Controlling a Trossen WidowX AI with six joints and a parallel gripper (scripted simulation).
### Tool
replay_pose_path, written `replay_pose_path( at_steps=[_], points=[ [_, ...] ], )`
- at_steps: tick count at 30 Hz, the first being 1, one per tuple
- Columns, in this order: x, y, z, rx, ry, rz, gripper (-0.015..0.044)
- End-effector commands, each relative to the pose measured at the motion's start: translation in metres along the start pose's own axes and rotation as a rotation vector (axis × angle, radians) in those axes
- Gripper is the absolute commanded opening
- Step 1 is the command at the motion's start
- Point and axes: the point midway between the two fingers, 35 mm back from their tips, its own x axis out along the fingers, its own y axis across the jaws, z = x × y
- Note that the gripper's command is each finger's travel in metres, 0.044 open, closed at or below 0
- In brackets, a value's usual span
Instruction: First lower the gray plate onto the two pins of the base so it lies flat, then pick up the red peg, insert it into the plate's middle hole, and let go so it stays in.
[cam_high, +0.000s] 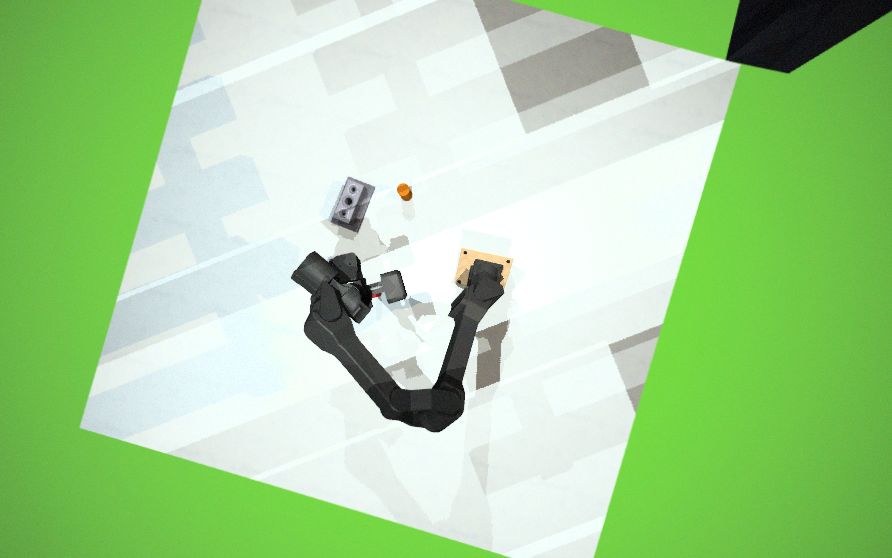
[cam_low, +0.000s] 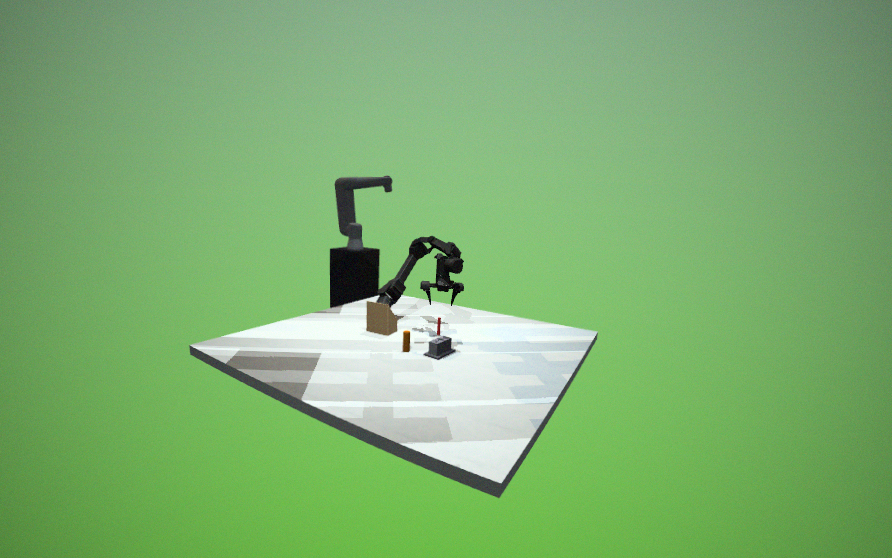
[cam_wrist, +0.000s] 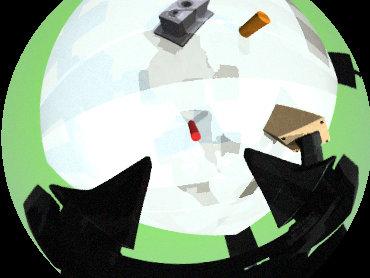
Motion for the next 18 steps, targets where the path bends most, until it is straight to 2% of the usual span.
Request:
replay_pose_path(
  at_steps=[1,4,7,18],
  points=[
    [0.001,-0.001,-0.003,0.051,0.006,0.005,0.044],
    [0.003,-0.001,-0.003,0.051,0.005,0.005,0.044],
    [0.026,-0.001,-0.004,0.05,0.006,0.006,0.044],
    [0.044,-0.002,-0.004,0.05,0.006,0.006,0.044]
  ],
)
